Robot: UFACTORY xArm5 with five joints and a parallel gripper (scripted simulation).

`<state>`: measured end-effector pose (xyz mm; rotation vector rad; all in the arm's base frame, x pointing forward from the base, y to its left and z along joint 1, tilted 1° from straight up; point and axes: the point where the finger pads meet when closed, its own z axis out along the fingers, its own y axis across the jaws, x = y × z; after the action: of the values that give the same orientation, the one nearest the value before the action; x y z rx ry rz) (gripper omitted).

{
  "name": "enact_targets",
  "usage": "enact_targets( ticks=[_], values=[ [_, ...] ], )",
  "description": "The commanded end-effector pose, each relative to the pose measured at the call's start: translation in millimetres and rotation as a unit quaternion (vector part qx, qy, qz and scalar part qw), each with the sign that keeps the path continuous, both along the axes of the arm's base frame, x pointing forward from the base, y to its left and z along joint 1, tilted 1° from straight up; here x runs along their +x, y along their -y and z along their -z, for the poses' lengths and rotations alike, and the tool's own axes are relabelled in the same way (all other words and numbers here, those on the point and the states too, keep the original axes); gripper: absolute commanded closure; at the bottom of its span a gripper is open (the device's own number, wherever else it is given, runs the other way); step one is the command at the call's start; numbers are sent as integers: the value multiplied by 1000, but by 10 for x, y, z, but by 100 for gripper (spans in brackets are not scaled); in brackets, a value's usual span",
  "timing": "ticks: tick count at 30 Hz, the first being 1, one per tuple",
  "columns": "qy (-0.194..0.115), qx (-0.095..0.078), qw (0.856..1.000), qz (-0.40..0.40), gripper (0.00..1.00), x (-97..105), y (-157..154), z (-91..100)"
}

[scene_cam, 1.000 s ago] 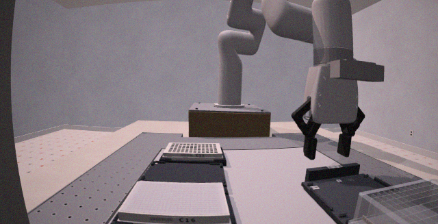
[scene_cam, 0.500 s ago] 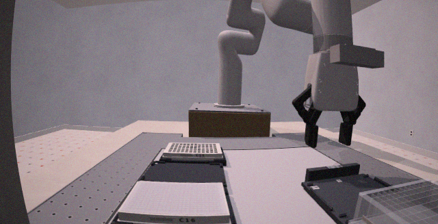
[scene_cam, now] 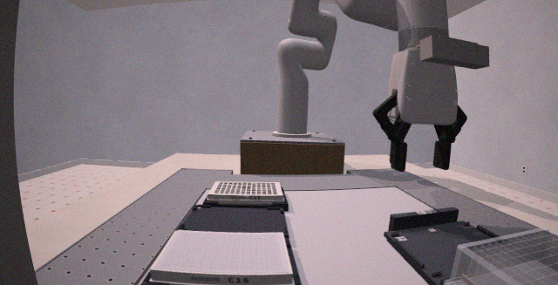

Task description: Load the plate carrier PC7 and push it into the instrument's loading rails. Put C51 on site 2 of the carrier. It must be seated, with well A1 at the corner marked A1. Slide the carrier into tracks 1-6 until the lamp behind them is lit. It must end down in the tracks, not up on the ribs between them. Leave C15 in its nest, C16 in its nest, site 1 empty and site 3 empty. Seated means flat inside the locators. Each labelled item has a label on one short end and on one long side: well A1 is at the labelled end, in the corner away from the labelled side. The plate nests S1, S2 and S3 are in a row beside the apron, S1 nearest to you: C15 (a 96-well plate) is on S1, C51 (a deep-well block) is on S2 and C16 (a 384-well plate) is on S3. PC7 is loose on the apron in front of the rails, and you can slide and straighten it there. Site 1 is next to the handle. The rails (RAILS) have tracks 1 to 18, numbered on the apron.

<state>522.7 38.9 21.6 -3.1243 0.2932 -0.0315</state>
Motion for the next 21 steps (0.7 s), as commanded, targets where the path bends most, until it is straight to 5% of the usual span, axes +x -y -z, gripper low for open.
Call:
enact_targets(
  ticks=[1, 21],
  values=[
    [1, 0, 1000, 0, 19, 9, 0, -53],
    [1, 0, 1000, 0, 19, 4, 5, -354]
  ],
)
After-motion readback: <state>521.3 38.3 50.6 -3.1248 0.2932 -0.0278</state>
